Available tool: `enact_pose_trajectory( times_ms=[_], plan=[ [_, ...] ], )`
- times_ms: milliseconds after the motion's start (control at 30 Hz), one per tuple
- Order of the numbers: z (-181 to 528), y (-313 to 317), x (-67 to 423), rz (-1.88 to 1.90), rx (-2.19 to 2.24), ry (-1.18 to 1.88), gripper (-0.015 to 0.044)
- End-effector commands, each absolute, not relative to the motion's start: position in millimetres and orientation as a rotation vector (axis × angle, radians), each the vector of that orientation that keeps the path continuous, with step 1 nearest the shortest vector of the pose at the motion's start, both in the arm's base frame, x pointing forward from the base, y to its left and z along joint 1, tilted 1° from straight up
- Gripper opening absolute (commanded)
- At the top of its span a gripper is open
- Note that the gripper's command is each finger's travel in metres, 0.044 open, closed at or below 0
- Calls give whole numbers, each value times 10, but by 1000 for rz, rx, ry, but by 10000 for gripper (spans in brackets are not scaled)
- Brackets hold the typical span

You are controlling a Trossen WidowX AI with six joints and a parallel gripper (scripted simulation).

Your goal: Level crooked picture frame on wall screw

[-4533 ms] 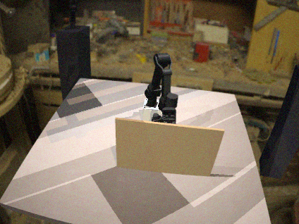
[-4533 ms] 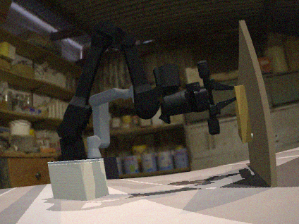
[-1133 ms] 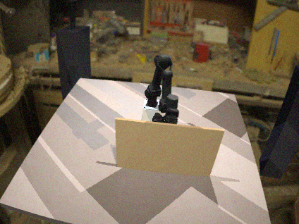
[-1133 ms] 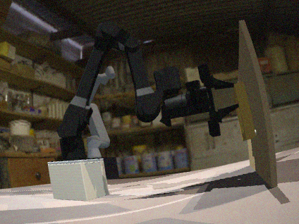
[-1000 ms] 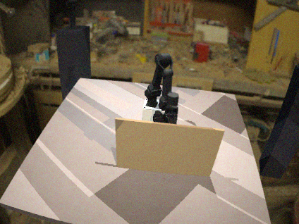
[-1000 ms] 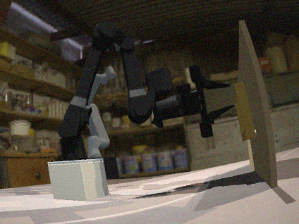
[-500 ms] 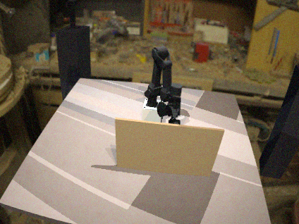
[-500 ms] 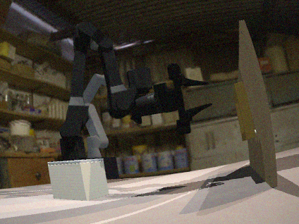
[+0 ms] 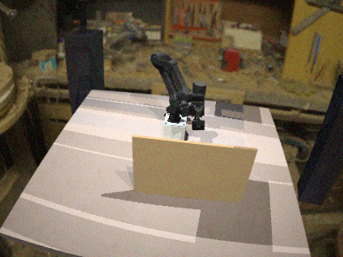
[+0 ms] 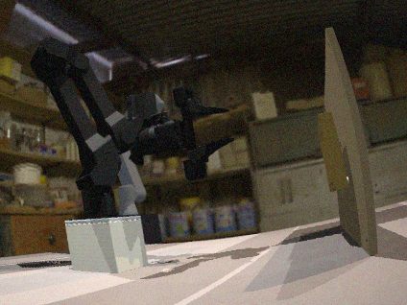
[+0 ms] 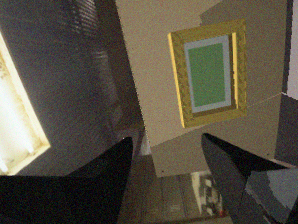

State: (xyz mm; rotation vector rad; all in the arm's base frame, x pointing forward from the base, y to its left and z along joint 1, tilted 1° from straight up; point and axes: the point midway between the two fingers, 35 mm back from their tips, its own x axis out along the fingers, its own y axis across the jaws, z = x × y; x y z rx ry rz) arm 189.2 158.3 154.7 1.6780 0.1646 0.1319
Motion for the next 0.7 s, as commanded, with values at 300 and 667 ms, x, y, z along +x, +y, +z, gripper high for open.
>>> enact_pose_trajectory(
  times_ms=[300,667],
  plan=[
    [1502,1501,1812,126,1658,169,260],
    [1502,1501,1812,126,1658,169,260]
  ],
)
